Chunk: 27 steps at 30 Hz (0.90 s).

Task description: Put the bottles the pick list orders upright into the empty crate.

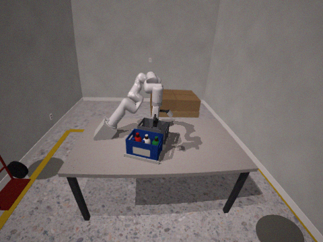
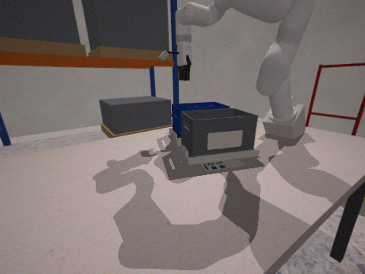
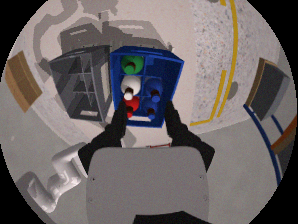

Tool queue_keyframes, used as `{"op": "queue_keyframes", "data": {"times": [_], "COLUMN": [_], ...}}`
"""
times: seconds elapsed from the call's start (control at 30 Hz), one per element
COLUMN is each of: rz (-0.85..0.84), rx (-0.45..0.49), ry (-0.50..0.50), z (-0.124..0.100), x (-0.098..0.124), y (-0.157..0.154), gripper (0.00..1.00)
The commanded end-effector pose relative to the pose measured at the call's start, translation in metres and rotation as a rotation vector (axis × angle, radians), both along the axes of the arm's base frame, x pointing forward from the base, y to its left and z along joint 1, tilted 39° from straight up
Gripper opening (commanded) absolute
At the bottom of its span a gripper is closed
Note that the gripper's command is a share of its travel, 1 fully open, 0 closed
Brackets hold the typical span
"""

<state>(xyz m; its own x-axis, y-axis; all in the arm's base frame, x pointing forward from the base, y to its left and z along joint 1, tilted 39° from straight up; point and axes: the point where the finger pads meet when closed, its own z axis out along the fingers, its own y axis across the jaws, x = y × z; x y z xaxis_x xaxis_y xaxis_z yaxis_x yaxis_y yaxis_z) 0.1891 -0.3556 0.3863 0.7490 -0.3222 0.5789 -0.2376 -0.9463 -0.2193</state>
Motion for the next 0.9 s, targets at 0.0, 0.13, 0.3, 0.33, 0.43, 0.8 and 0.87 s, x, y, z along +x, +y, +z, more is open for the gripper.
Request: {"op": "queue_keyframes", "data": {"times": [0.0, 0.13, 0.3, 0.33, 0.43, 0.8, 0.87], "rz": [0.118, 0.17, 0.3, 0.326, 0.397, 0.524, 0.524], "rx": [-0.1, -0.142, -0.245, -0.265, -0.321, -0.422, -0.422], "ry": [-0.009, -0.011, -0.015, -0.016, -0.017, -0.022, -0.022], "z": [-0.021, -0.03, -0.055, -0.06, -0.075, -0.119, -0.123], "x": [-0.004, -0.006, -0.011, -0.012, -0.014, -0.022, -0.023], "y": [-0.001, -0.001, -0.002, -0.002, -0.002, -0.003, -0.003], "gripper": [0.65, 0.65, 0.65, 0.65, 0.65, 0.65, 0.65]}}
